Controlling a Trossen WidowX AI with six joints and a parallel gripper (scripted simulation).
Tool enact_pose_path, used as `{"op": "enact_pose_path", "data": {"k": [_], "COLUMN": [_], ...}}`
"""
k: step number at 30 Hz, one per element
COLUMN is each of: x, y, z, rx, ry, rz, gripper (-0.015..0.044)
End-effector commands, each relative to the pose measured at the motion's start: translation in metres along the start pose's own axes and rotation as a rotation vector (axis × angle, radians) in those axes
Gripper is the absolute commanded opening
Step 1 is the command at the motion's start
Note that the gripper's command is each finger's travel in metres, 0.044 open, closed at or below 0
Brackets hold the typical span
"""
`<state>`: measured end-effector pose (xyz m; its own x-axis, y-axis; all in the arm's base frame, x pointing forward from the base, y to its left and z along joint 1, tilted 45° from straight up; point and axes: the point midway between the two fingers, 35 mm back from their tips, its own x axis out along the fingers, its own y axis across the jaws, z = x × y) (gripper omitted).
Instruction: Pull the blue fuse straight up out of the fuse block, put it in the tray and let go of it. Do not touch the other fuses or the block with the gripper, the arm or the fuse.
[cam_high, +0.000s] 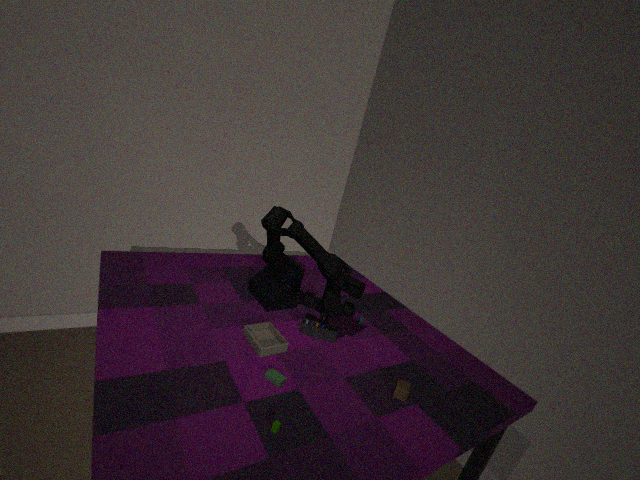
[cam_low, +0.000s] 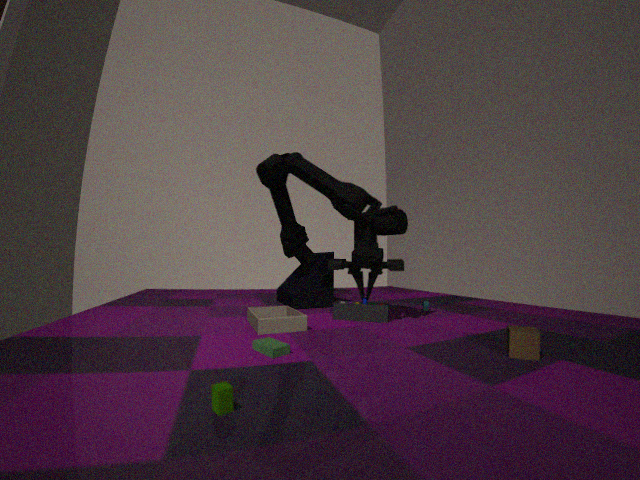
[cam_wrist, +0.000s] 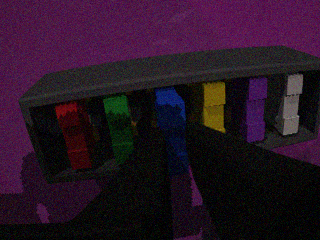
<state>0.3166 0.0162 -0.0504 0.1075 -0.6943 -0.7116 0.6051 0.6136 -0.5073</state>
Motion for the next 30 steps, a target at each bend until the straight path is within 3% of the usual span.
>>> {"op": "enact_pose_path", "data": {"k": [1, 30], "x": [-0.003, -0.017], "y": [0.001, 0.001], "z": [0.000, 0.000], "rx": [0.005, 0.003], "ry": [0.001, 0.000], "rz": [0.003, 0.003], "gripper": [0.0000, 0.0000]}}
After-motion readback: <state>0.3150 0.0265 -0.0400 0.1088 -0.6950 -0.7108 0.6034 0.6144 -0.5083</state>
